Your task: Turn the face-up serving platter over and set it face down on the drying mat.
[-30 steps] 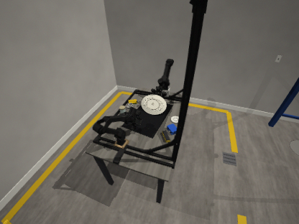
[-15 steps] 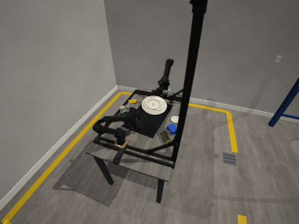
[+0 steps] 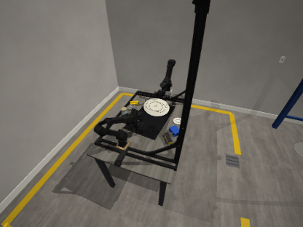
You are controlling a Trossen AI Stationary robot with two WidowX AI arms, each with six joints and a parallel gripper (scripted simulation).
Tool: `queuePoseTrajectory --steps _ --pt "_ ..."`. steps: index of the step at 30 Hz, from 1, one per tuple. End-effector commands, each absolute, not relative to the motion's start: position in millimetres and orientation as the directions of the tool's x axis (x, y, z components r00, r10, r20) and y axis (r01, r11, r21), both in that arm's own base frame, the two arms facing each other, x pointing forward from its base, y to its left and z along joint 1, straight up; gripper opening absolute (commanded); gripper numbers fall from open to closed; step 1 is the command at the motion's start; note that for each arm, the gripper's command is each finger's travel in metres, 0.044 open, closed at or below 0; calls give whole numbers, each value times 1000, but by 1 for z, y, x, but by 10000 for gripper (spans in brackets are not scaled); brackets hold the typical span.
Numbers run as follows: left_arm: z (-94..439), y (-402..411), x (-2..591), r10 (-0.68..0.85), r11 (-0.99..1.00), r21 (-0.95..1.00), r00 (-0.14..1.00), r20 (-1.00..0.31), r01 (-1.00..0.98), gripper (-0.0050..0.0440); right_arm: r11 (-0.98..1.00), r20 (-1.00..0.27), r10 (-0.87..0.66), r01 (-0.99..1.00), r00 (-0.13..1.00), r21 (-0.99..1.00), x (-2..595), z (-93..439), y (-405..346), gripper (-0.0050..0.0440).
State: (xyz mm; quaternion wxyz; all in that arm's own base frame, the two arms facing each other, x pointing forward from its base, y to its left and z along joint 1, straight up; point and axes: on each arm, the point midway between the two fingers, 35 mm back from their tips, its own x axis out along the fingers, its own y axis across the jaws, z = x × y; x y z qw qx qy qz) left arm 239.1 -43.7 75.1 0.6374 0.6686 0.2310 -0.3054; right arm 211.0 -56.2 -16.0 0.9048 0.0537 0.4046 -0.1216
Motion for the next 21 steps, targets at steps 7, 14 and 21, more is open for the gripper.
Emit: queuePoseTrajectory --steps 7,14,21 --pt "74 -43 238 -77 -79 708 704 -706 702 440 965 -760 -171 263 627 0 213 -23 -56 440" --pt "74 -43 238 -77 -79 708 704 -706 702 440 965 -768 -169 263 618 0 210 -31 -56 440" --pt "74 -43 238 -77 -79 708 704 -706 702 440 965 -788 -162 263 595 0 207 -41 -55 440"
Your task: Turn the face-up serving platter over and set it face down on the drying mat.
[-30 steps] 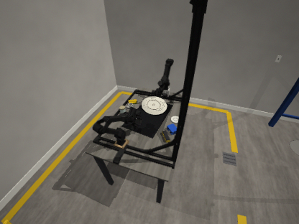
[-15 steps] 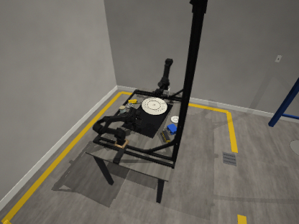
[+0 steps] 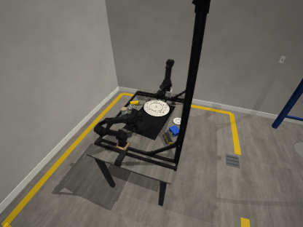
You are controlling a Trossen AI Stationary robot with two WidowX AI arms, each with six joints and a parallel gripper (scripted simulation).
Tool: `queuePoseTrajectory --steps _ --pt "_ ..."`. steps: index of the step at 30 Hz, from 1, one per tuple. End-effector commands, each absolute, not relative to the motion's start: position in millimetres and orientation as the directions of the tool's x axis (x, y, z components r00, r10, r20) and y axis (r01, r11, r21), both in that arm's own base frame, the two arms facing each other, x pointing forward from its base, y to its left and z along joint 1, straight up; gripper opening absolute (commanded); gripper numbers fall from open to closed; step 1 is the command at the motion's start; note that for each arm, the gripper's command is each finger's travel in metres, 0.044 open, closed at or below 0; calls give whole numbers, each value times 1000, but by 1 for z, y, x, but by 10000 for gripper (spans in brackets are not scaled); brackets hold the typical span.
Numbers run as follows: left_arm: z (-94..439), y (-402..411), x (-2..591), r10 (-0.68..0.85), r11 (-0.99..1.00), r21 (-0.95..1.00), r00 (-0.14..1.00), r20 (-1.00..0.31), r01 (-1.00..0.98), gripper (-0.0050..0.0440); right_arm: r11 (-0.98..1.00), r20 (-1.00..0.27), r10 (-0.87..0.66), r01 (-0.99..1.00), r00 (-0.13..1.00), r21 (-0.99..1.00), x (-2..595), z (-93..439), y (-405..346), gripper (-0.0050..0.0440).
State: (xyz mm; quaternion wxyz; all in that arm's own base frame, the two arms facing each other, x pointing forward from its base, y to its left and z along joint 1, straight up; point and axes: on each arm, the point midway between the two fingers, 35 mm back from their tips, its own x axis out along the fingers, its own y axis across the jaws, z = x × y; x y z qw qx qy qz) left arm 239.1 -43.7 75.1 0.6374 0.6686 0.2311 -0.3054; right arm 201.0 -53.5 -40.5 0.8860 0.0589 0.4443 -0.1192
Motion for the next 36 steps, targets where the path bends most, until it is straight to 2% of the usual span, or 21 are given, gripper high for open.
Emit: queuePoseTrajectory --steps 1,19,36 --pt "74 -43 238 -77 -79 708 704 -706 702 440 965 -793 -160 263 588 0 207 -41 -55 440" --pt "74 -43 238 -77 -79 708 704 -706 702 440 965 -834 -145 263 533 0 205 -66 -54 440" --pt "74 -43 238 -77 -79 708 704 -706 702 440 965 -868 -131 263 479 0 198 -66 -52 440"
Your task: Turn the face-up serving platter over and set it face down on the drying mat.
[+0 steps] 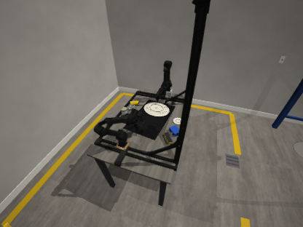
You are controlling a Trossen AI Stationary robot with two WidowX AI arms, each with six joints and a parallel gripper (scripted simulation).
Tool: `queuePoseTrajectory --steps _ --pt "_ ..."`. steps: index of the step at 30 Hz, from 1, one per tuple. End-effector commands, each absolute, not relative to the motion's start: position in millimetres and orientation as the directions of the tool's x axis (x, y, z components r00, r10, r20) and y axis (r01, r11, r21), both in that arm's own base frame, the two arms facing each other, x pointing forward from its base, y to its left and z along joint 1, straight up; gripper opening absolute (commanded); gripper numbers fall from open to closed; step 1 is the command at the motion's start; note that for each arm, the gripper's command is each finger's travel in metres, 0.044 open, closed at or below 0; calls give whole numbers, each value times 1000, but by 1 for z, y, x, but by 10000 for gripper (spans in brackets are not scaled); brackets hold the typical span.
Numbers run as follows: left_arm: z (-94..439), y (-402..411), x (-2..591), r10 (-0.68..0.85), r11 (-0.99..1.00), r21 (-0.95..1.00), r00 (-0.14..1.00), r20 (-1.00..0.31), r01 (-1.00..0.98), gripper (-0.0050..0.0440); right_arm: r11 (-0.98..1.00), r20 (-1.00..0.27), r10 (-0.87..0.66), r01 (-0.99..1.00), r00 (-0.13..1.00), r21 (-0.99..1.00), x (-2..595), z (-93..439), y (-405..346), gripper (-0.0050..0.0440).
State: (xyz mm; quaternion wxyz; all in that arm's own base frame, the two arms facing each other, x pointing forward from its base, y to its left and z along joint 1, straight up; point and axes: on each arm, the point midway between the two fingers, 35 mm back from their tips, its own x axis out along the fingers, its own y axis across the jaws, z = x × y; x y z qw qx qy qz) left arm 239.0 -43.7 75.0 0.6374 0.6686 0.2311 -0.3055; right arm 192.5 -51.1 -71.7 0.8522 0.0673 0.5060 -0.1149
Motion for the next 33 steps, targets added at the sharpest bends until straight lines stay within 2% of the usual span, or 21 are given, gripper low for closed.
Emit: queuePoseTrajectory --steps 1,6,9,12,19,24,26,33 --pt "74 -43 238 -77 -79 708 704 -706 702 440 965 -870 -130 264 475 0 196 -66 -52 440" --pt "77 -44 241 -81 -63 717 712 -697 694 440 965 -882 -124 261 455 -1 191 -69 -50 440" --pt "84 -43 245 -82 -9 732 729 -679 681 440 967 -865 -128 253 486 -1 202 -62 -51 440" --pt "123 -40 270 -85 258 778 816 -572 572 440 977 -764 -137 213 631 1 252 -20 -53 440" --pt "176 -32 294 -72 591 718 911 -406 367 440 989 -558 -122 149 821 3 311 67 -45 440" --pt "215 -24 306 -56 777 589 957 -285 221 440 994 -402 -97 107 910 3 332 134 -35 440" --pt "215 -24 306 -56 777 589 957 -285 221 440 994 -402 -97 107 910 3 332 134 -35 440" --pt "283 -9 316 -22 963 265 997 -75 41 440 999 -121 -39 39 992 2 335 253 -13 440"
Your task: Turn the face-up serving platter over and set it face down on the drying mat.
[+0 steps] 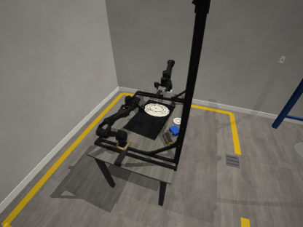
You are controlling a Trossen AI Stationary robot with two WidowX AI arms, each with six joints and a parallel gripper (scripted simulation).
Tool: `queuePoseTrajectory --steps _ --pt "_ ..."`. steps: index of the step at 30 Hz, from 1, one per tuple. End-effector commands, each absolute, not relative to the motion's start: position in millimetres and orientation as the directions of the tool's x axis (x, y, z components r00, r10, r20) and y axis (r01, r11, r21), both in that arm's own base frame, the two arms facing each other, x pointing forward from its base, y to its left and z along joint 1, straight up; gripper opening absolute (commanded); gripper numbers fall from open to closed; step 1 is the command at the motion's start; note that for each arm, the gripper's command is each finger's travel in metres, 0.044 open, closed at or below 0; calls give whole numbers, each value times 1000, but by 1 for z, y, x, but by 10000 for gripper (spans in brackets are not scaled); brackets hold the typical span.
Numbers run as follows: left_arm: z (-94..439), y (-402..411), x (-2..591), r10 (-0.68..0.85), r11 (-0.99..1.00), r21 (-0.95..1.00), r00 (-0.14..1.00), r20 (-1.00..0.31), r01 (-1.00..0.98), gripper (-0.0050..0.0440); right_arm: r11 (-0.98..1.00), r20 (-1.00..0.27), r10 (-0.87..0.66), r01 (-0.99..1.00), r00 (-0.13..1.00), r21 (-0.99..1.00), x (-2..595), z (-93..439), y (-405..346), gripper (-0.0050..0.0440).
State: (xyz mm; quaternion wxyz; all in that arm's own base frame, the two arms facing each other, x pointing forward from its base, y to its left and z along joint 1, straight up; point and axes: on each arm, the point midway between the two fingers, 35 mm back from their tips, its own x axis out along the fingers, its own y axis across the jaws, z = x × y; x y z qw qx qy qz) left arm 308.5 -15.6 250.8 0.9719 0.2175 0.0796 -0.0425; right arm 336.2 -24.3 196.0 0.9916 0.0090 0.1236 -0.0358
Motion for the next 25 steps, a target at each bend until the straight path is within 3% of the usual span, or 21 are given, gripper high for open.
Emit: queuePoseTrajectory --steps 1,6,25 --pt "292 -7 316 -17 975 219 999 -48 28 440 1000 -84 -31 31 996 1 332 268 -10 440" --pt "322 0 316 0 1000 5 999 47 0 440 1000 46 -1 1 999 0 316 321 0 440" --pt "323 0 316 0 1000 0 999 50 0 440 1000 50 0 0 999 0 316 323 0 440"
